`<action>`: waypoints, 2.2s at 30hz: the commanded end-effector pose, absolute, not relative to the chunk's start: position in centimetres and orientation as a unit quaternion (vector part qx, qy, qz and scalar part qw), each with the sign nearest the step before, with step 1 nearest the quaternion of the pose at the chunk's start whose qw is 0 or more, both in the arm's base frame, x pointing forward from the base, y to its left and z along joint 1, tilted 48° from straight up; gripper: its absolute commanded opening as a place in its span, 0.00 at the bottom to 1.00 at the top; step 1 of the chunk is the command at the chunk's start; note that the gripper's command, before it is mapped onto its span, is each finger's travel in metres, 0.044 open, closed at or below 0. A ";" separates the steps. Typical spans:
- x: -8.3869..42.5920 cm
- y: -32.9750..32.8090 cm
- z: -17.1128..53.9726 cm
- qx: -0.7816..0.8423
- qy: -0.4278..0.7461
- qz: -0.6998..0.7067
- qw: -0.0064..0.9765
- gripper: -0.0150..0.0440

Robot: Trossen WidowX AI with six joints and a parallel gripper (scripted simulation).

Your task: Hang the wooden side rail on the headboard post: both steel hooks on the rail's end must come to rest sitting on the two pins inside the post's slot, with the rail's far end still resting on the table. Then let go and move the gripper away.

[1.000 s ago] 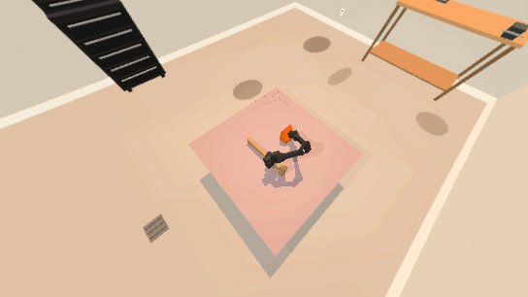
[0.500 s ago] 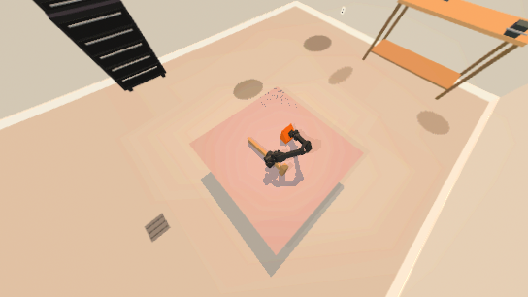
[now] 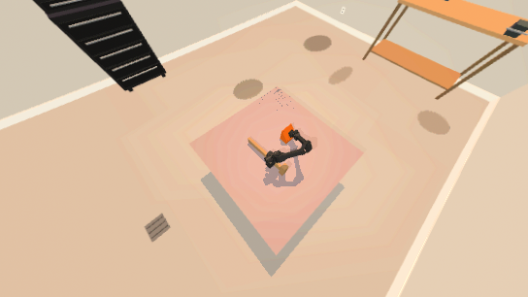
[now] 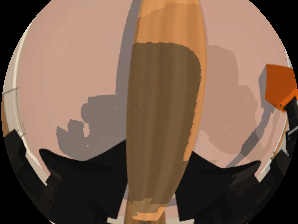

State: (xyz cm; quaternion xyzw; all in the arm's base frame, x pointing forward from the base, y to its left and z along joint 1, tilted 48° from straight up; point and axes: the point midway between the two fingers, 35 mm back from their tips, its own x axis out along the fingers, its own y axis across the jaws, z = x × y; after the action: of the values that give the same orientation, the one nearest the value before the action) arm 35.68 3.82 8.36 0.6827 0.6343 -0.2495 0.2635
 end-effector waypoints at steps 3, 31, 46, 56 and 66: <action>35.8 3.6 8.6 0.687 0.630 -0.250 0.263 0.25; 35.8 3.8 8.8 0.687 0.630 -0.250 0.263 0.25; 35.9 3.9 8.9 0.687 0.630 -0.250 0.263 0.25; 35.8 3.9 9.1 0.687 0.630 -0.250 0.263 0.25; 35.8 4.0 9.1 0.687 0.630 -0.250 0.263 0.25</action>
State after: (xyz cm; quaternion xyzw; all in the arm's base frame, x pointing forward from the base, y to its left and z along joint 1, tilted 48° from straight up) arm 35.72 4.28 8.89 0.6829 0.6340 -0.2493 0.2637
